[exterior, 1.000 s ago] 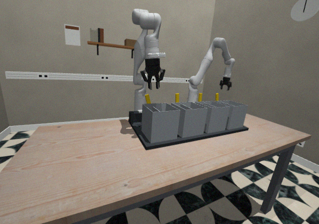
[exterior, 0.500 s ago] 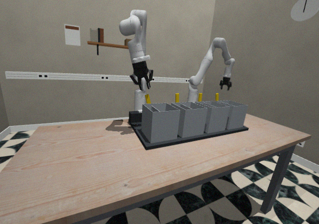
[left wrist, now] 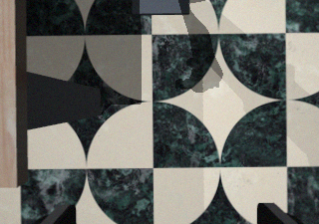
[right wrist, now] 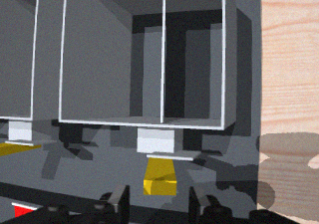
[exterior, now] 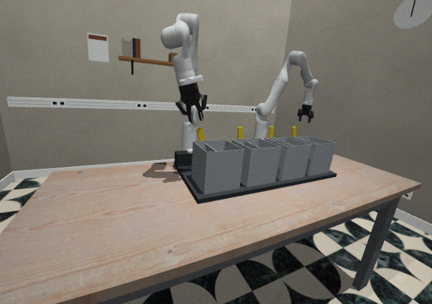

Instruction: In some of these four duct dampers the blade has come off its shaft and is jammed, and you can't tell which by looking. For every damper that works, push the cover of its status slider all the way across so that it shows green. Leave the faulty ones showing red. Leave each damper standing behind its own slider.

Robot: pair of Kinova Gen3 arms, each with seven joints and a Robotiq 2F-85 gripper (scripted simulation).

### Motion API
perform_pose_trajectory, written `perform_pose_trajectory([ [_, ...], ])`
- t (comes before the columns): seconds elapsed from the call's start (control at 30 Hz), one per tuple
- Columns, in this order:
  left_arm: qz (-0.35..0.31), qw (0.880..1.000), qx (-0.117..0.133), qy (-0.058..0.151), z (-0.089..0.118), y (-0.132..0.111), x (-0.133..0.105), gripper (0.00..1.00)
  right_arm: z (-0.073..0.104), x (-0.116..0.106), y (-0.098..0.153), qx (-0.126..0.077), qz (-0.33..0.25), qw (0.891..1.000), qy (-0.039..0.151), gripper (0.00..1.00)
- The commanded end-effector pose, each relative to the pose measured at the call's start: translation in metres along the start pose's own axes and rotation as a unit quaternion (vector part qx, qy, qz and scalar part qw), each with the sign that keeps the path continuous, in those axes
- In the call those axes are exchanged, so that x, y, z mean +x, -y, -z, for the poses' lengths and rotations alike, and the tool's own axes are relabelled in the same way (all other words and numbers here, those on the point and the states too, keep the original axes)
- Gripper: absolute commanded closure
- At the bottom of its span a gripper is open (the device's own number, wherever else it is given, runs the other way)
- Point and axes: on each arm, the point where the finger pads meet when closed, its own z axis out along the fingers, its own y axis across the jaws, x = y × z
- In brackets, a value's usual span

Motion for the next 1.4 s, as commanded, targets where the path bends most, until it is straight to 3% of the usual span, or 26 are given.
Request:
perform_pose_trajectory([
  [0.0,0.000,1.000,0.000,0.001,0.001,0.000,0.000,0.002,0.000,0.000,0.000,0.000,0.000,1.000,-0.001,0.566],
  [0.5,0.000,1.000,0.000,0.001,0.001,0.000,0.000,0.002,-0.008,0.000,0.000,0.000,0.000,1.000,-0.001,0.566],
  [1.37,0.000,1.000,0.000,0.001,0.001,0.000,0.000,0.002,-0.052,0.000,0.000,0.000,0.000,1.000,-0.001,0.566],
])
